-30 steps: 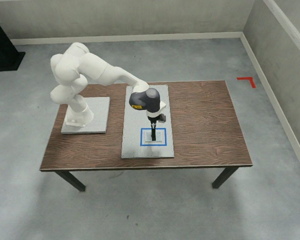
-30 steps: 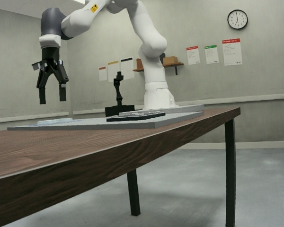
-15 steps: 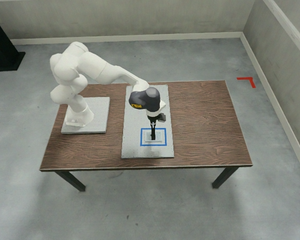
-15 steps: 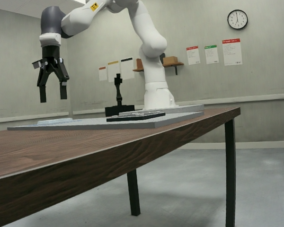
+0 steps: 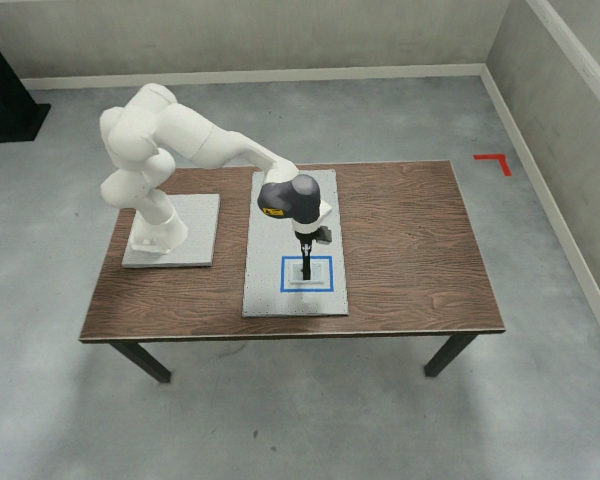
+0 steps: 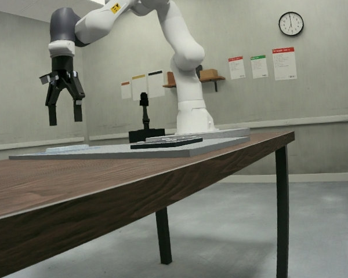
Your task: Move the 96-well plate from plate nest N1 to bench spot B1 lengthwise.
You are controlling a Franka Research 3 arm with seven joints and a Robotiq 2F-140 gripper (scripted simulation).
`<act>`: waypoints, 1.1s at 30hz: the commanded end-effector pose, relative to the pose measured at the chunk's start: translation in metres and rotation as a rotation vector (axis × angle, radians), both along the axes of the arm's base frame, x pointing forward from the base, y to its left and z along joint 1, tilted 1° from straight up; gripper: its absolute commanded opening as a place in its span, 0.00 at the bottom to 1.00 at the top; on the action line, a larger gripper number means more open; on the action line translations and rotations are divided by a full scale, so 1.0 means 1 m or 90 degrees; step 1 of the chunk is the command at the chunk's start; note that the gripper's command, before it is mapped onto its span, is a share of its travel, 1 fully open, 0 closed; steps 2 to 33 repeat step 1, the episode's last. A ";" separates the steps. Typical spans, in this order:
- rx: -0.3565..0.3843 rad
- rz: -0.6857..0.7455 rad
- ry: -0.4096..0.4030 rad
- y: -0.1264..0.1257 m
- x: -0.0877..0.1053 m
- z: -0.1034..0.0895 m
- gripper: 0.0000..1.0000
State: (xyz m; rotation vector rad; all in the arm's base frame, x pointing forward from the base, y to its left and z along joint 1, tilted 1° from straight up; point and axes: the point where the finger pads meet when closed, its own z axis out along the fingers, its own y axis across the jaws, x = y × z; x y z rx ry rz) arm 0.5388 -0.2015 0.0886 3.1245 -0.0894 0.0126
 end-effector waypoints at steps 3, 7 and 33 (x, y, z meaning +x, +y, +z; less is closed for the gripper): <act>0.001 0.004 0.001 0.000 -0.001 0.001 1.00; 0.001 0.004 0.001 0.000 -0.001 0.001 1.00; 0.001 0.004 0.001 0.000 -0.001 0.001 1.00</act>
